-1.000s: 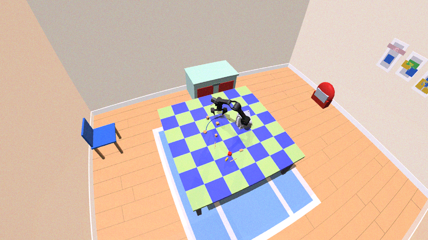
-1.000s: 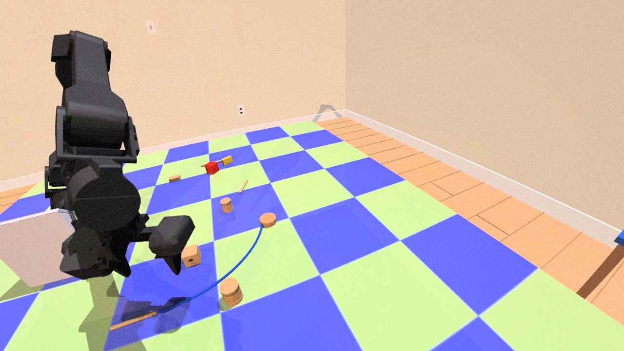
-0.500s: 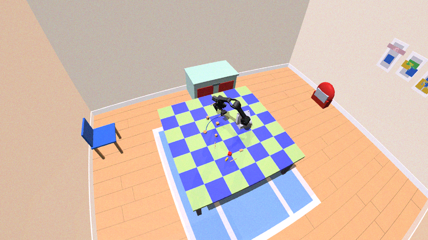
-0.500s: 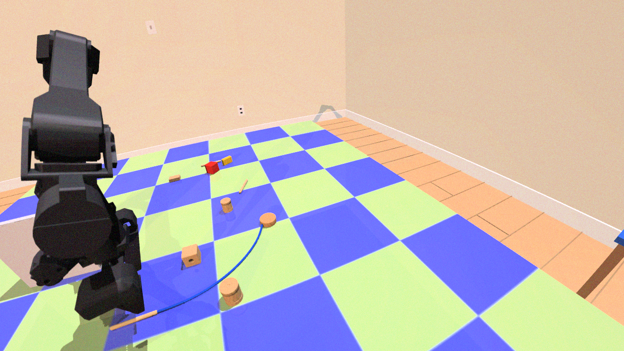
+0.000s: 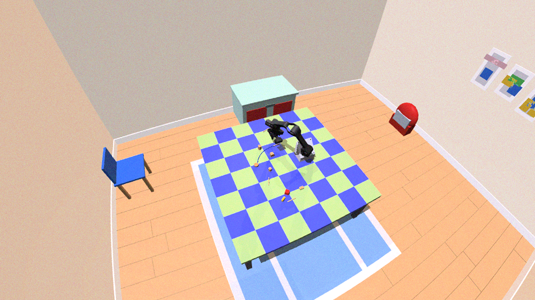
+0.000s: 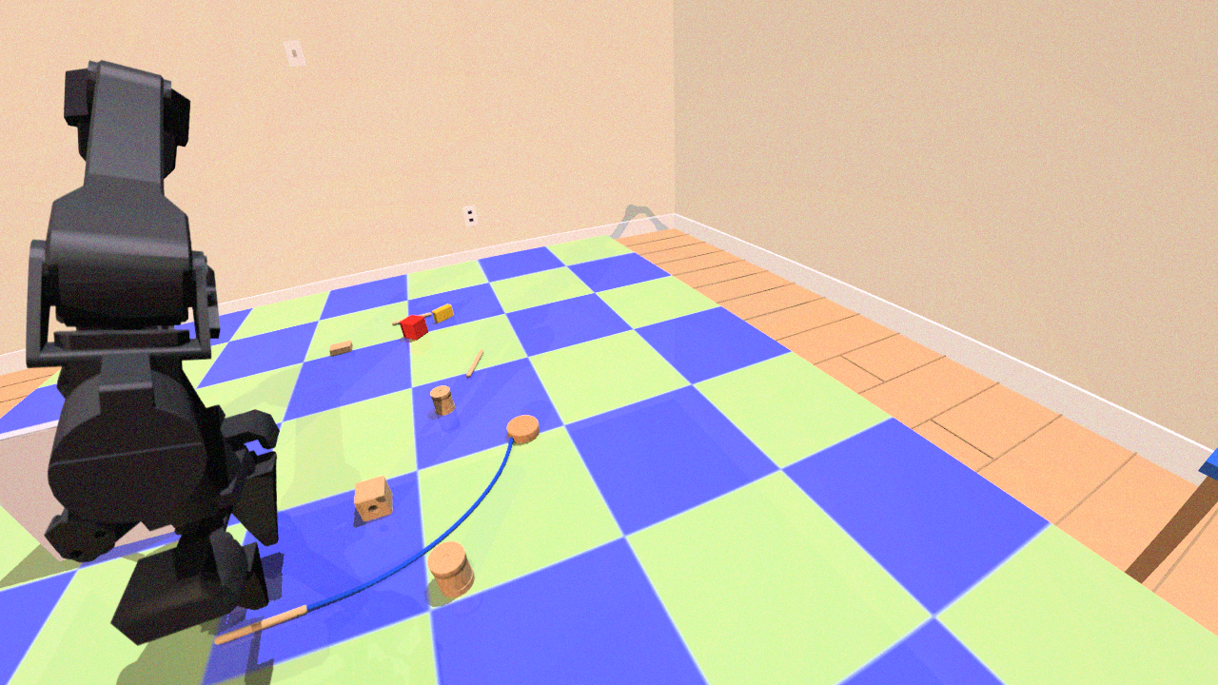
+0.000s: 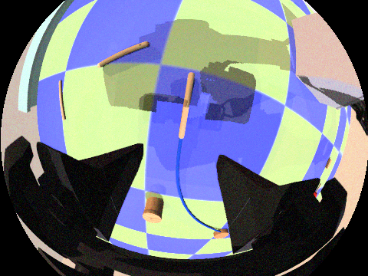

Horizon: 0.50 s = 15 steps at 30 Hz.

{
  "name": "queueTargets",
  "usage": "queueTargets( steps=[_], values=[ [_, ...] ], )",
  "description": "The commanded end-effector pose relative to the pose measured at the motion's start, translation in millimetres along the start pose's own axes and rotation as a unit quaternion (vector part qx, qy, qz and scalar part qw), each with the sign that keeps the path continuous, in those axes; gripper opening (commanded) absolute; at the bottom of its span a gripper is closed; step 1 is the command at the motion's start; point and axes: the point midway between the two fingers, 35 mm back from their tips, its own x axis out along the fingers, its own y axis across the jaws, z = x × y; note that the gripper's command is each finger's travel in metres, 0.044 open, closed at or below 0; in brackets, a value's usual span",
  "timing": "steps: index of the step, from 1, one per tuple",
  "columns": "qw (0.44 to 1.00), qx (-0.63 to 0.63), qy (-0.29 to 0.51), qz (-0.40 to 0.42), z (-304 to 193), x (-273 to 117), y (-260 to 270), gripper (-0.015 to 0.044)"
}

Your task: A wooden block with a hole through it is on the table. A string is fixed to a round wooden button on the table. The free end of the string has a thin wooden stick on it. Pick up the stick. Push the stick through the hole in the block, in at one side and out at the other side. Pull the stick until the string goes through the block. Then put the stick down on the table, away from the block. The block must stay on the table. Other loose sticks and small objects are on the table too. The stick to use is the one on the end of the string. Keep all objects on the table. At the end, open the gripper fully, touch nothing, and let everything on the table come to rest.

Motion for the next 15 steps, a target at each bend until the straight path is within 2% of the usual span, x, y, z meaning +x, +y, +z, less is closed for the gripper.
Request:
queueTargets(
  steps=[1,4,15],
  values=[
    [1.000,0.004,-0.002,0.000,0.6,0.2,0.1,0.0204],
    [1.000,0.004,-0.002,0.000,0.6,0.2,0.1,0.0125],
    [1.000,0.004,-0.002,0.000,0.5,1.8,0.2,0.0120]
  ],
)
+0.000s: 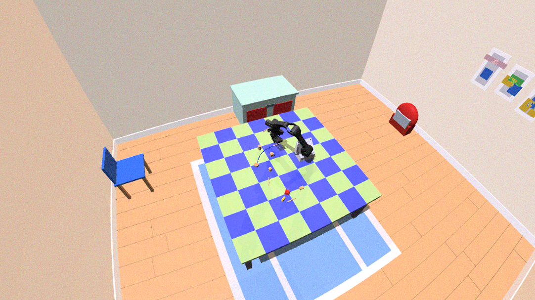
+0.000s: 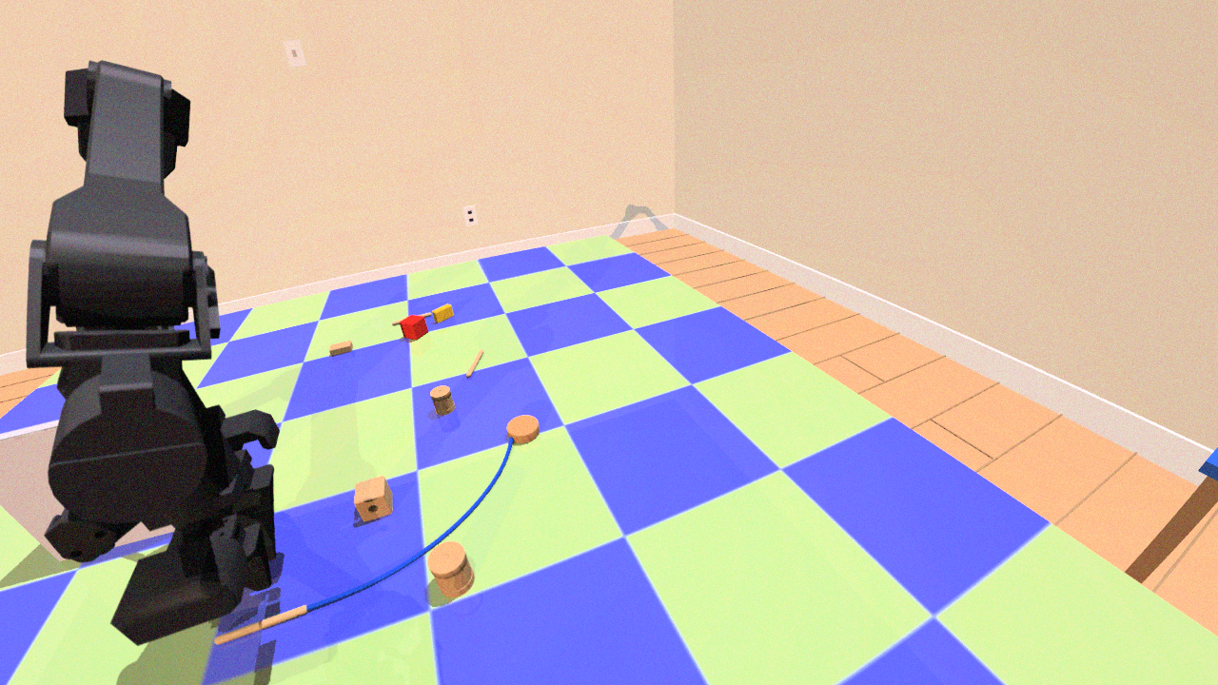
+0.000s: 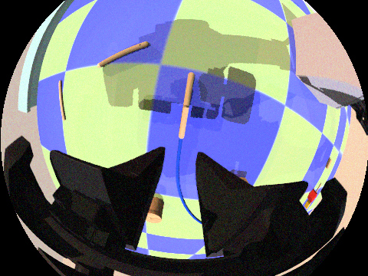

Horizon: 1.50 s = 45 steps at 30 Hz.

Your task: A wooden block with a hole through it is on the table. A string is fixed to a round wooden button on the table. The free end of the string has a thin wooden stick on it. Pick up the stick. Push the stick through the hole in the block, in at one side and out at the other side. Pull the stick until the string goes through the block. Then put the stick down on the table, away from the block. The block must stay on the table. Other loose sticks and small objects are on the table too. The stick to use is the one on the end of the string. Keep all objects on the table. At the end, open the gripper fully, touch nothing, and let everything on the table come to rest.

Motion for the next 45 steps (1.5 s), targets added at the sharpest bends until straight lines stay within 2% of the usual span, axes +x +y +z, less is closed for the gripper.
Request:
queueTargets(
  steps=[1,35,43,45],
  values=[
    [1.000,0.003,-0.002,0.000,0,3,0,0.0120],
    [1.000,0.002,-0.001,-0.001,0,58,0,0.0120],
    [1.000,0.002,-0.001,-0.001,0,60,-1,0.0120],
    [1.000,-0.001,-0.002,0.001,0,59,0,0.0068]
  ],
)
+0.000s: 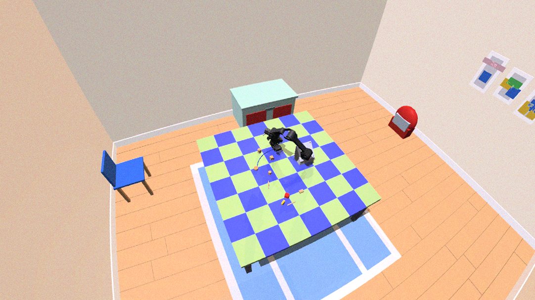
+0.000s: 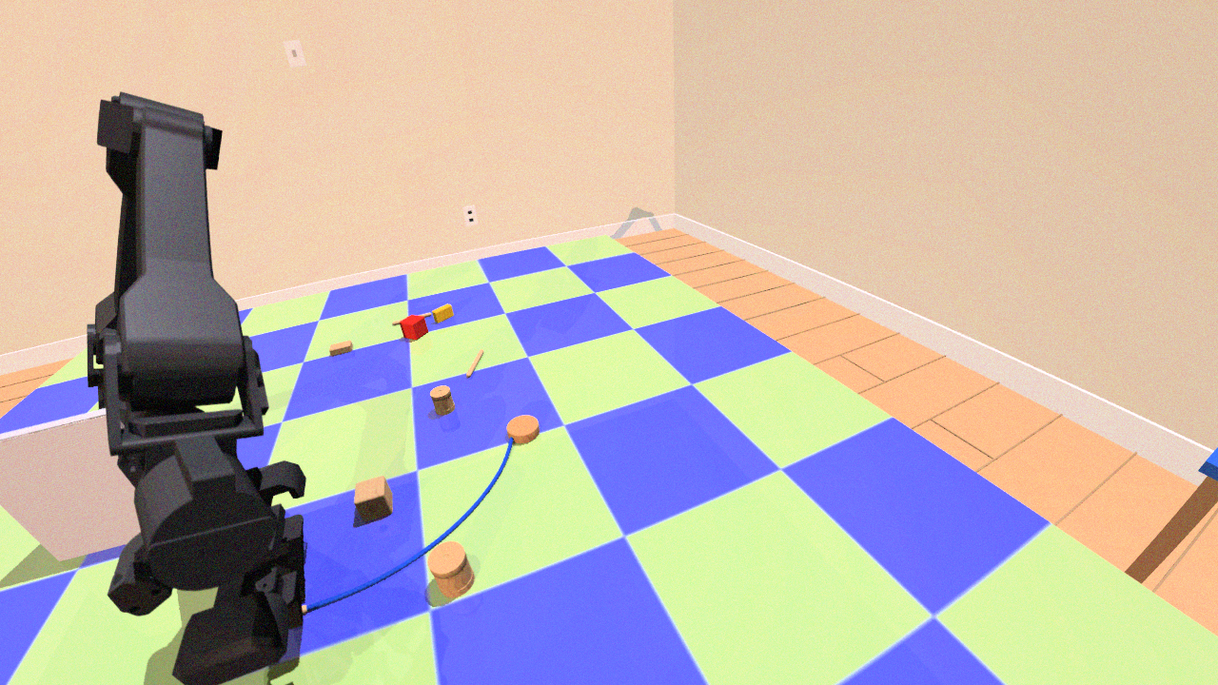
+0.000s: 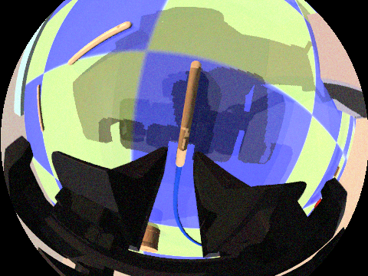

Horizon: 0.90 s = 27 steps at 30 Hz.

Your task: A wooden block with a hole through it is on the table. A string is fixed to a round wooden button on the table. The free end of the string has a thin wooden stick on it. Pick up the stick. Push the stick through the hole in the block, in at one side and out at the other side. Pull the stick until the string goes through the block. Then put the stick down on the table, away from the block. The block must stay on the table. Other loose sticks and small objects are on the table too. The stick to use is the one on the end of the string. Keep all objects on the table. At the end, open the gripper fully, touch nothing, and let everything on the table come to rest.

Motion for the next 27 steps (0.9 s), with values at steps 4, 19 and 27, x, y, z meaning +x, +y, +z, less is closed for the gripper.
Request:
queueTargets(
  steps=[4,19,27],
  values=[
    [1.000,0.000,0.000,0.000,0,0,0,0.0000],
    [1.000,0.000,0.000,0.001,-1,-10,1,0.0000],
    [1.000,0.000,0.000,0.001,-1,-20,1,0.0000]
  ],
)
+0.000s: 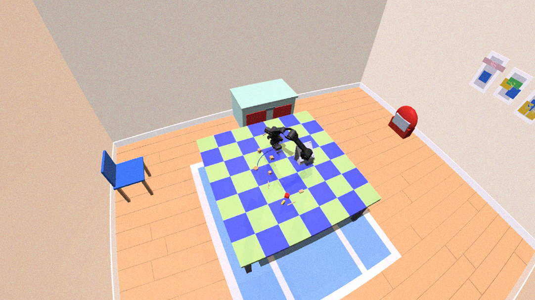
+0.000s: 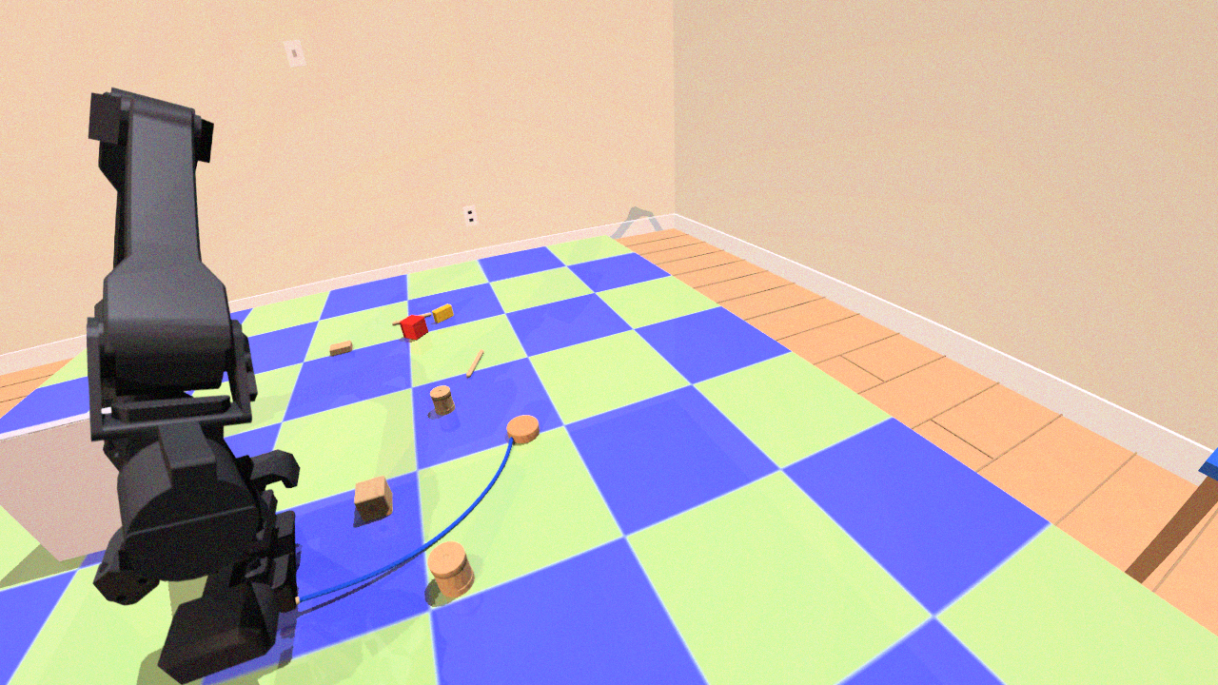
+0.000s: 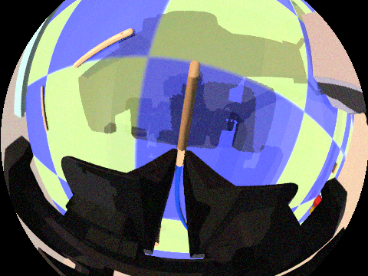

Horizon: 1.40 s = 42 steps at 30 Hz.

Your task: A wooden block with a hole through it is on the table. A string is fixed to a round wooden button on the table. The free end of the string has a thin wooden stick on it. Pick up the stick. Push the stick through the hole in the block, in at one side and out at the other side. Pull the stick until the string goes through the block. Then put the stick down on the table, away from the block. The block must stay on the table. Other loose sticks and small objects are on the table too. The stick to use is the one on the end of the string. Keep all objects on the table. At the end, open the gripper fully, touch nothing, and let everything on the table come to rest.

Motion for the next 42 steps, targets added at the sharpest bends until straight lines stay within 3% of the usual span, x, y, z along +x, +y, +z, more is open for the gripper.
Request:
queueTargets(
  steps=[1,30,42],
  values=[
    [1.000,-0.005,0.001,0.006,-2,-9,2,0.0000],
    [1.000,-0.004,0.001,0.006,-1,-47,1,0.0000],
    [1.000,-0.003,0.001,0.002,0,-43,0,0.0000]
  ],
)
